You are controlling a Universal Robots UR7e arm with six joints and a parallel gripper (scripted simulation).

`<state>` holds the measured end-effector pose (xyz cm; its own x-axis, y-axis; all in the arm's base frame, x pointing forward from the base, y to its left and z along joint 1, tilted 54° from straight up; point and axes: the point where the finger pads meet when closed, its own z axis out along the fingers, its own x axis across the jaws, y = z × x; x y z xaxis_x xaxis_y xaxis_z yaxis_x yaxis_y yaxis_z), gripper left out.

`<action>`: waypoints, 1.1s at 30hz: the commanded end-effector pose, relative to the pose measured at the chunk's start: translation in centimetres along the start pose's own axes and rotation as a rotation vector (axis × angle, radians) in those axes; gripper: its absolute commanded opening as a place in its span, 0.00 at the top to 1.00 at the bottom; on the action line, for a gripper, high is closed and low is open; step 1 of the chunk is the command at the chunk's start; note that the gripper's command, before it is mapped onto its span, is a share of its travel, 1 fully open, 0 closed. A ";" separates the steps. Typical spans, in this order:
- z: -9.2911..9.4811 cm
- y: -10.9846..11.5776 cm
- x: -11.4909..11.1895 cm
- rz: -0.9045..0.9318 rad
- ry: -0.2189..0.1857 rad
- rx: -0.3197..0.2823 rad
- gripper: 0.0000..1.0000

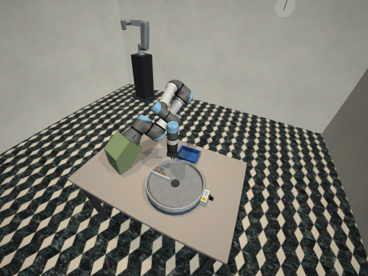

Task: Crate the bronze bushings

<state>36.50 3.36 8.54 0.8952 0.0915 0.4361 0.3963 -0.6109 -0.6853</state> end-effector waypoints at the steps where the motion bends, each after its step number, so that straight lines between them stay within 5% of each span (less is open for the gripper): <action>1: 0.1 0.4 0.0 -0.001 0.000 -0.001 0.60; 3: 0.1 0.4 0.0 -0.001 0.000 -0.001 0.60; 8: 0.3 5.6 -2.2 -0.001 0.000 0.001 0.60; 20: 0.3 5.6 -2.2 -0.001 0.000 0.001 0.60; 25: 0.5 10.8 -4.3 0.000 0.000 0.002 0.60; 33: 0.5 10.8 -4.3 0.000 0.000 0.002 0.60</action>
<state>36.90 -3.02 -0.59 0.8958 0.0912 0.4350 0.3960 -0.6083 -0.6878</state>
